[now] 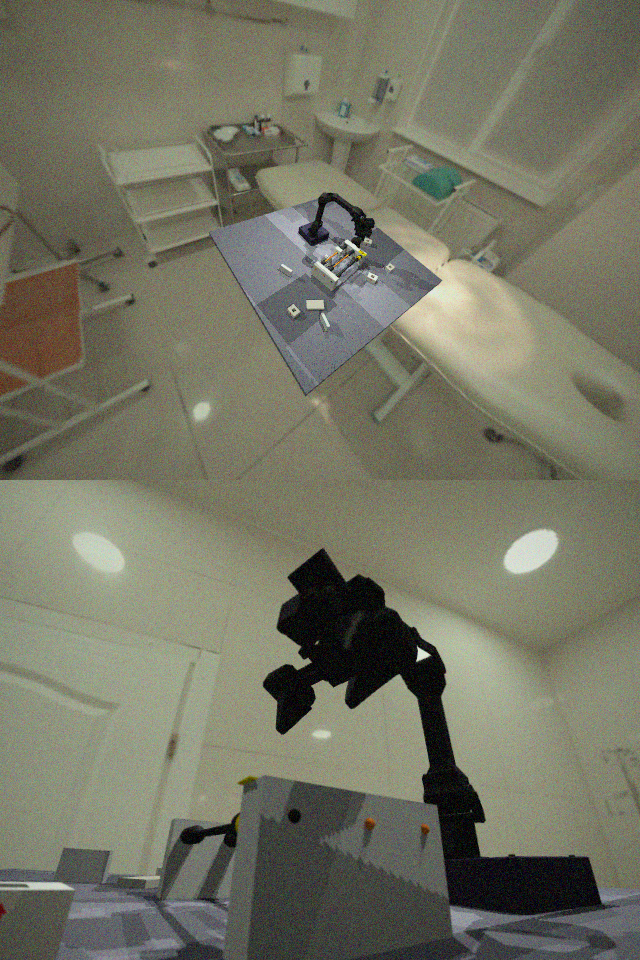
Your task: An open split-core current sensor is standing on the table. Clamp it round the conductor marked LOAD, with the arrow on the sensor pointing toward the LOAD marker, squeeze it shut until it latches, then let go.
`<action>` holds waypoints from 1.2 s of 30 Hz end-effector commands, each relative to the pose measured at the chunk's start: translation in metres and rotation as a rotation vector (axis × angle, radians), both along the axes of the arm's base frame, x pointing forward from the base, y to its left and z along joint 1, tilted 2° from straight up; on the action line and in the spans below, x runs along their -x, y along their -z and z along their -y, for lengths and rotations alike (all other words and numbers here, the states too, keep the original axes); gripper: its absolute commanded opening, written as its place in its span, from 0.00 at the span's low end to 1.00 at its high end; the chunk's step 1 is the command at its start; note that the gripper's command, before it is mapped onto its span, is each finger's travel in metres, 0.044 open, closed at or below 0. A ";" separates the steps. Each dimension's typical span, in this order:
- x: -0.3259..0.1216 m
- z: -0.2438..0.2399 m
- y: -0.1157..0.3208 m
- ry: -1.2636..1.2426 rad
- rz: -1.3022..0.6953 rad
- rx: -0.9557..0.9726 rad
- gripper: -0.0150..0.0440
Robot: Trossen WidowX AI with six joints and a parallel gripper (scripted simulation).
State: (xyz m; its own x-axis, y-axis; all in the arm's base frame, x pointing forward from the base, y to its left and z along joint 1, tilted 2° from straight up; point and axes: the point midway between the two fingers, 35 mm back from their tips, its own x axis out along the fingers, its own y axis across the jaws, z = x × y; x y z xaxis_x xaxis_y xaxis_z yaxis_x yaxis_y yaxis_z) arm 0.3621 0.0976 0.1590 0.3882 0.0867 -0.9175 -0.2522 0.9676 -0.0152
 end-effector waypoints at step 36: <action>0.149 0.193 0.074 0.136 -0.139 0.047 0.75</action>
State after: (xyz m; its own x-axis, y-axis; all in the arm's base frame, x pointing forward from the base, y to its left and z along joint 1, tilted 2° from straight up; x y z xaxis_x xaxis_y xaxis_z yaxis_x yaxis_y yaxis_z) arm 0.2137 -0.0967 0.0915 0.2670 -0.0098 -0.9636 -0.1184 0.9920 -0.0429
